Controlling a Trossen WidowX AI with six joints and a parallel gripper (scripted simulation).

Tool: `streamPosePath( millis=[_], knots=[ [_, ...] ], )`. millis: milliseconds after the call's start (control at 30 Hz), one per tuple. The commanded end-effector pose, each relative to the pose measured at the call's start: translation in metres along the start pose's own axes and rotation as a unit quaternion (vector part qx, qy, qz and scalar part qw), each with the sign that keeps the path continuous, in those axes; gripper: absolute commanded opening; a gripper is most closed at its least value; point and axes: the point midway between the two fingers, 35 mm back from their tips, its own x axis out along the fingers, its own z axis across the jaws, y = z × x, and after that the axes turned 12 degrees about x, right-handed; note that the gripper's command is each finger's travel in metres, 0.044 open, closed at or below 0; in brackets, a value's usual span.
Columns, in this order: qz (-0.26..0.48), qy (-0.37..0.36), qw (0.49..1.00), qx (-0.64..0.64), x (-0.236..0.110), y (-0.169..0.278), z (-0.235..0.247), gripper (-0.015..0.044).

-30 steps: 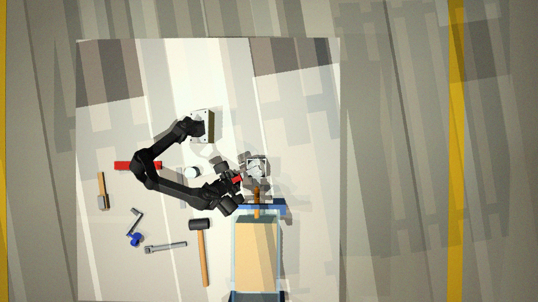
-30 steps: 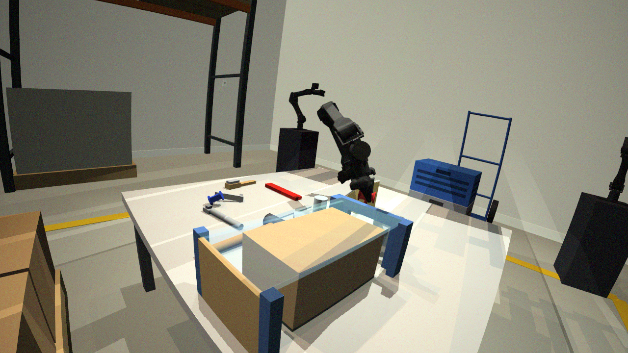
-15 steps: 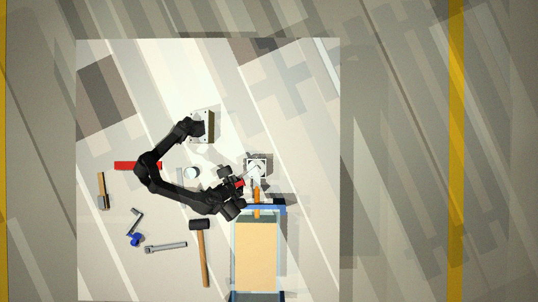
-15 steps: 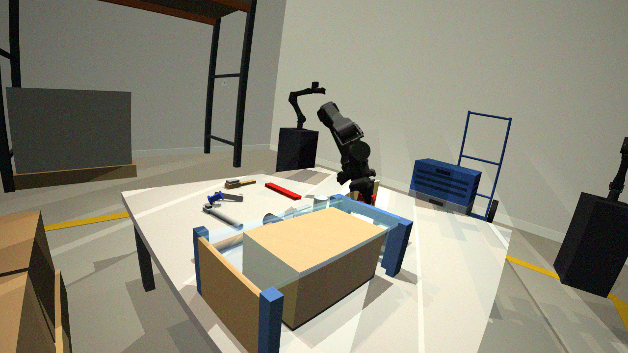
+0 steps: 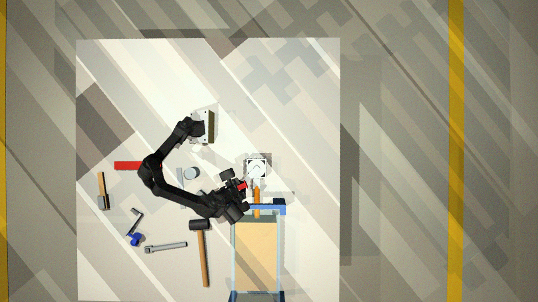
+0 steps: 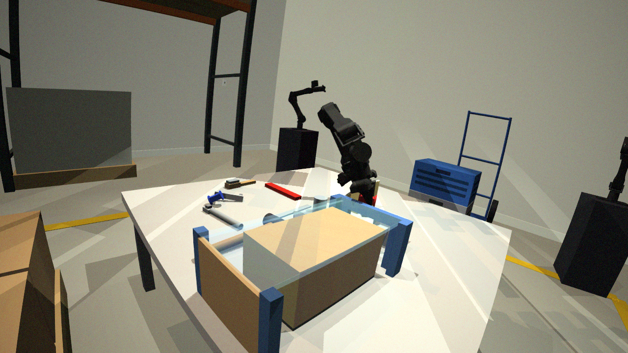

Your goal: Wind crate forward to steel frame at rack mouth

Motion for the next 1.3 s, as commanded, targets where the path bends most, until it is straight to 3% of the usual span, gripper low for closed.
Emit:
streamPosePath(
  millis=[0, 1267],
  knots=[
    [0.004, -0.009, 1.0, -0.001, 0.005, 0.008, 0.011, 0.0],
    [0.005, -0.01, 1.0, -0.001, 0.017, 0.044, 0.036, 0.0]
  ],
)
